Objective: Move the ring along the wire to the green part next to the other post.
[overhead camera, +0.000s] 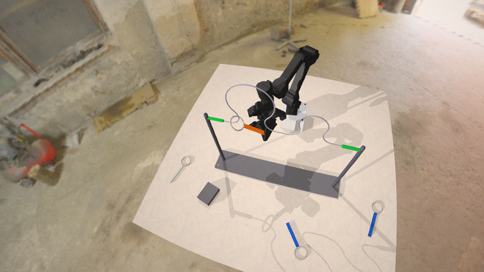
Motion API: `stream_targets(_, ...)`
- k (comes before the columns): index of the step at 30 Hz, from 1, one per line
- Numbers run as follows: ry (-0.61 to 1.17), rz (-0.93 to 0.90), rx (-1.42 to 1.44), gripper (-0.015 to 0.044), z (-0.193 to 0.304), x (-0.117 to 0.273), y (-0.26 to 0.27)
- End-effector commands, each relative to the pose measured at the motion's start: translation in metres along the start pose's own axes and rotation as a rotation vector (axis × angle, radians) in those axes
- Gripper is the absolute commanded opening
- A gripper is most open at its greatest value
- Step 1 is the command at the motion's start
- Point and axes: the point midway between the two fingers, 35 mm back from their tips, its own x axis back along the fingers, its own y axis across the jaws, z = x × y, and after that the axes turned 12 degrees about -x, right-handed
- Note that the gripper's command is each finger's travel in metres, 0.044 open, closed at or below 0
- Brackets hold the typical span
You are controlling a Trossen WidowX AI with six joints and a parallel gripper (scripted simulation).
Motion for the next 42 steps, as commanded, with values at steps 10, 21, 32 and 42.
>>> stream_targets(10, 0.018, -0.018, -0.021, -0.0150, -0.002, 0.004, 0.013)
stream_targets(21, 0.043, -0.021, -0.054, -0.0150, -0.001, 0.007, 0.019)
stream_targets(32, 0.067, -0.024, -0.085, -0.0150, -0.001, 0.010, 0.024)
stream_targets(42, 0.088, -0.026, -0.114, -0.0150, 0.000, 0.013, 0.029)
